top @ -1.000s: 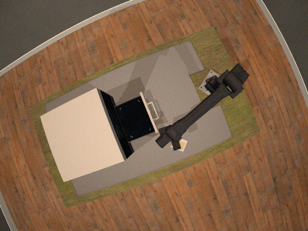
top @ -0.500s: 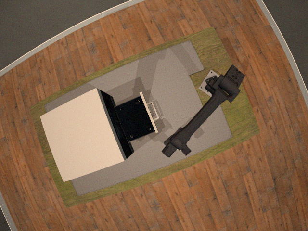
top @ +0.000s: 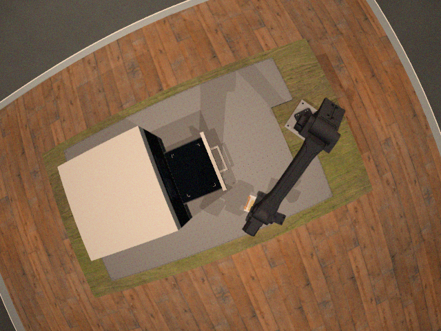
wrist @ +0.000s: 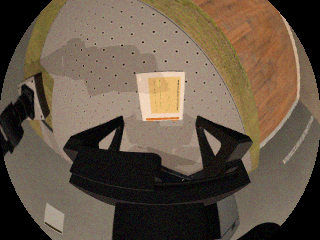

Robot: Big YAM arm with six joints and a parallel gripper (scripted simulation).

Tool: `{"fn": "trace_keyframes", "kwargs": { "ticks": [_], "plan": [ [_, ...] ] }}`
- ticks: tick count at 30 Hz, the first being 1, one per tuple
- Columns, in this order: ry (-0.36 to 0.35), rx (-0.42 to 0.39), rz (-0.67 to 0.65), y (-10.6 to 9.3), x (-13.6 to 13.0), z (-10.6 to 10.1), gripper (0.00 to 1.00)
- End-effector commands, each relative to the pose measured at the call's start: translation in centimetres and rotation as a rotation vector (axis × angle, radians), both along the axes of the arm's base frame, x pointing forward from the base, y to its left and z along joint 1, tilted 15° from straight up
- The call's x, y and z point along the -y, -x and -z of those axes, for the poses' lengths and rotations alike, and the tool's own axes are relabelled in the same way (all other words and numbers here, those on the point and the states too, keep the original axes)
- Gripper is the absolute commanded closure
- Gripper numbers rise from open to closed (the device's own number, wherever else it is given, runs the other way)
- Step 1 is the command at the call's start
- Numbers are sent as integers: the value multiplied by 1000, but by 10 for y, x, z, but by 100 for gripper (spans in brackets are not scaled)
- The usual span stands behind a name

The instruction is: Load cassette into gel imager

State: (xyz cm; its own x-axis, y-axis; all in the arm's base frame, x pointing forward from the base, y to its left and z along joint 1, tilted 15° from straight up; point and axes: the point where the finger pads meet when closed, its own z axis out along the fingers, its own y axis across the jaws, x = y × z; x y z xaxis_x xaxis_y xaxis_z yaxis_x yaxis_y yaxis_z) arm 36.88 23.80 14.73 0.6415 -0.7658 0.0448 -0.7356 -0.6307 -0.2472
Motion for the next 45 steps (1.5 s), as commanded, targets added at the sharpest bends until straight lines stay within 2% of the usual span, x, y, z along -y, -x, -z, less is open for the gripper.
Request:
{"fn": "trace_keyframes", "kwargs": {
  "ticks": [1, 9, 10, 19, 20, 23, 45],
  "plan": [
    [-15, 55, -48, -25, -8, -18, 0],
    [-20, 63, -64, -20, -14, -23, 0],
    [-7, 37, -48, -12, -5, -14, 0],
    [-7, 37, -48, -12, -5, -14, 0],
    [-8, 43, -63, -17, -11, -10, 0],
    [12, 10, -63, -7, -4, 10, 0],
    [11, 9, -56, -12, -5, 33, 0]
  ]
}}
